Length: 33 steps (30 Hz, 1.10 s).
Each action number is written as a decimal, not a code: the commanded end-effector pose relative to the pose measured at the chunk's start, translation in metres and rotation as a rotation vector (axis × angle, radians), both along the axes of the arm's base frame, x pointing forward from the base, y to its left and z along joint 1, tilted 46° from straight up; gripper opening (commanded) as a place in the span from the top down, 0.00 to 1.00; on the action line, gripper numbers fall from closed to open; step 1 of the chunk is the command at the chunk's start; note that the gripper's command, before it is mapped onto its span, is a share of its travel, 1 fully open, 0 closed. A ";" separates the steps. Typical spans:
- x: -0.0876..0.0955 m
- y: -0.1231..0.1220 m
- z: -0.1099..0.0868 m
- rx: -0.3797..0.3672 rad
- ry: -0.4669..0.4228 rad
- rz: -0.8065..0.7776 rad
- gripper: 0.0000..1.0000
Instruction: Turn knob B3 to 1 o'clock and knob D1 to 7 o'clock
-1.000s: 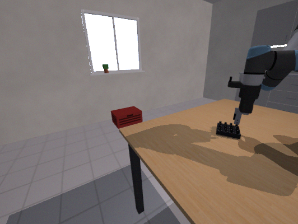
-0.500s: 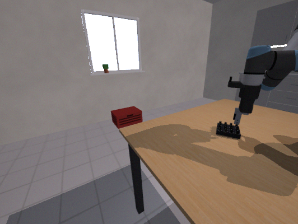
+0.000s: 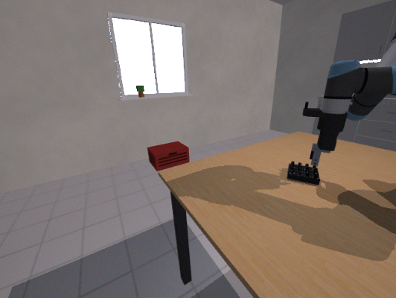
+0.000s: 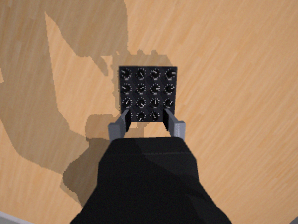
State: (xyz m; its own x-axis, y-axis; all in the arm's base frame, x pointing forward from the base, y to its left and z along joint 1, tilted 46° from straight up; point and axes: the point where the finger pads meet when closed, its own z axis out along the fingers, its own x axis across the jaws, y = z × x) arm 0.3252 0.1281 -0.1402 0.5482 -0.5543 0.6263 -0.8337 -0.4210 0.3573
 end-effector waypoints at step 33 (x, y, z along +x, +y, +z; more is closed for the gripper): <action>-0.025 -0.012 0.010 0.001 -0.001 0.001 0.00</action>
State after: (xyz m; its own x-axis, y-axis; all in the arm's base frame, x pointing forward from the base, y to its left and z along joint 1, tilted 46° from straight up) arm 0.3080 0.1197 -0.1335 0.5482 -0.5543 0.6263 -0.8338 -0.4209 0.3573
